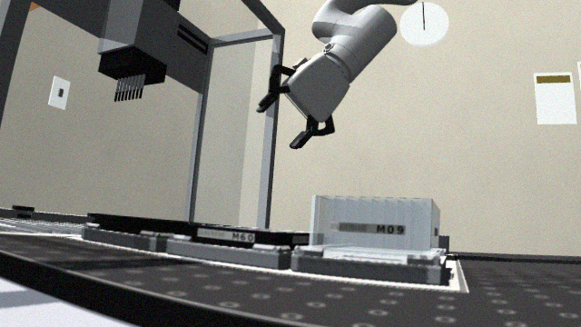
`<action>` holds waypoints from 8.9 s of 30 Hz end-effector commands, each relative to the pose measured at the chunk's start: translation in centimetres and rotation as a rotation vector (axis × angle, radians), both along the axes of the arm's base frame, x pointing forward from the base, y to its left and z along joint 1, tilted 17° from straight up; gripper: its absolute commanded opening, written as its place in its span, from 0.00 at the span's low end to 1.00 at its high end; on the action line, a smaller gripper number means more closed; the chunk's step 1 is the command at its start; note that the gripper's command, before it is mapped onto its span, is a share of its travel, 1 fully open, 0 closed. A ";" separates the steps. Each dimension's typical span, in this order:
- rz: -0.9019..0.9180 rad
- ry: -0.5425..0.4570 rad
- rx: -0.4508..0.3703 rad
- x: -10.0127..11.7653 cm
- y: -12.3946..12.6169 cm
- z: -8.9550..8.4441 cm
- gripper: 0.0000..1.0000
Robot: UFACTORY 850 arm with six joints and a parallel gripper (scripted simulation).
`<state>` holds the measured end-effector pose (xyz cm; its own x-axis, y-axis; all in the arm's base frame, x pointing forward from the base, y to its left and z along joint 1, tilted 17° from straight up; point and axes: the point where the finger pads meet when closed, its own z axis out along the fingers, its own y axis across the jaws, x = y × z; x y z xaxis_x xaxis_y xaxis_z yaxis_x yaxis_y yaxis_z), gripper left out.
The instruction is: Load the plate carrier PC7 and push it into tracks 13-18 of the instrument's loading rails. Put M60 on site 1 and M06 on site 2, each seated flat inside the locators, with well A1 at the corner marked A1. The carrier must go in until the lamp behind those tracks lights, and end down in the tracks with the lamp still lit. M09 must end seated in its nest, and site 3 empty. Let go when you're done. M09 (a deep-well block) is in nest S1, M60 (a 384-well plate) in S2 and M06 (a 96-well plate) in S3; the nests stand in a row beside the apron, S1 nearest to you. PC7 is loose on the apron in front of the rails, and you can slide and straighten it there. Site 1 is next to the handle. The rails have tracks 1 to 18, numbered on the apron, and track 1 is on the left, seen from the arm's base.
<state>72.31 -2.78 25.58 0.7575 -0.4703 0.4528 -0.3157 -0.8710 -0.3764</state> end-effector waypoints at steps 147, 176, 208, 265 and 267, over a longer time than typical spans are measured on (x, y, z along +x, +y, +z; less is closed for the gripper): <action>2.006 0.422 -1.018 -4.4 25.6 -17.5 1.00; 2.006 0.422 -1.018 -4.0 24.4 -21.4 1.00; 2.006 0.422 -1.018 -3.7 23.8 -23.7 1.00; 2.006 0.422 -1.018 -3.6 23.3 -25.4 0.00; 2.006 0.422 -1.018 -3.6 23.3 -25.4 0.00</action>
<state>68.61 20.42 0.01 -0.1059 0.9526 -0.2851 0.9888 0.1312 0.0710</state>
